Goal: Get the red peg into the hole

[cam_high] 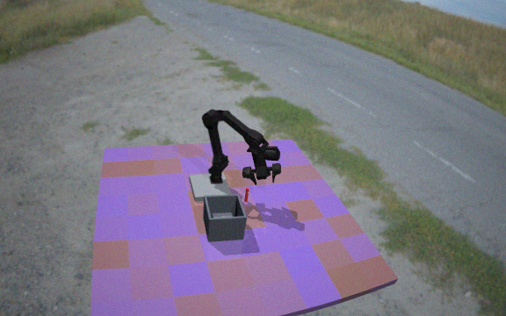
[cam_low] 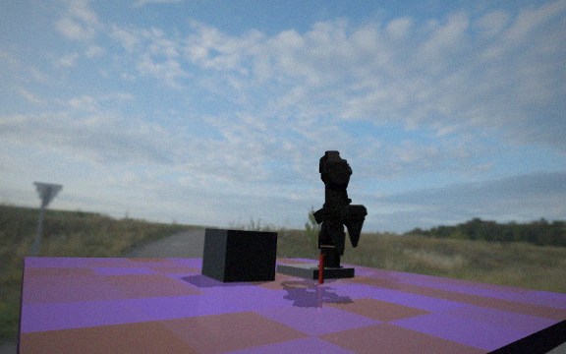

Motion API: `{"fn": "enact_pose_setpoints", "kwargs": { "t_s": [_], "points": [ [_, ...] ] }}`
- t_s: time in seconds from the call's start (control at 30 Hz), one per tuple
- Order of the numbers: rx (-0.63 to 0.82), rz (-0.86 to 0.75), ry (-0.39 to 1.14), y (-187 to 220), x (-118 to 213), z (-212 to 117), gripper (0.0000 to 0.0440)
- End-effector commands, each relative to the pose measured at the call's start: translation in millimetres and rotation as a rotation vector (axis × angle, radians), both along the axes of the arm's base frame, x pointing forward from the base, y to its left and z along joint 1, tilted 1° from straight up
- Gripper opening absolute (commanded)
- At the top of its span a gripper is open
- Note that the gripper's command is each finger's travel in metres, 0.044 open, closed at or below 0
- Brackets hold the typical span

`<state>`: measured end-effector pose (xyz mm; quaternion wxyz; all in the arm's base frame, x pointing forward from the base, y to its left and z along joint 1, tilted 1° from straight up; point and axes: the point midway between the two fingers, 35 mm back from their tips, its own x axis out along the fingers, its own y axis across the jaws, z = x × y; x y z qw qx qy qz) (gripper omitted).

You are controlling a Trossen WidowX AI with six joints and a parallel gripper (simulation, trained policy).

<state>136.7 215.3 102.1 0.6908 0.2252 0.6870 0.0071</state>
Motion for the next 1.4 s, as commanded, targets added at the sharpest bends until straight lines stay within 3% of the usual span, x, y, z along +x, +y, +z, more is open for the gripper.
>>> {"fn": "enact_pose_setpoints", "kwargs": {
  "t_s": [0.0,0.53,0.97,1.37],
  "points": [
    [-0.030,-0.096,0.024,-11,5,2,0.0420],
    [-0.182,-0.538,0.184,-68,10,15,0.0429],
    [-0.255,-0.656,0.275,-85,-1,9,0.0399],
    [-0.255,-0.741,0.330,-83,2,-30,0.0422]
  ]
}}
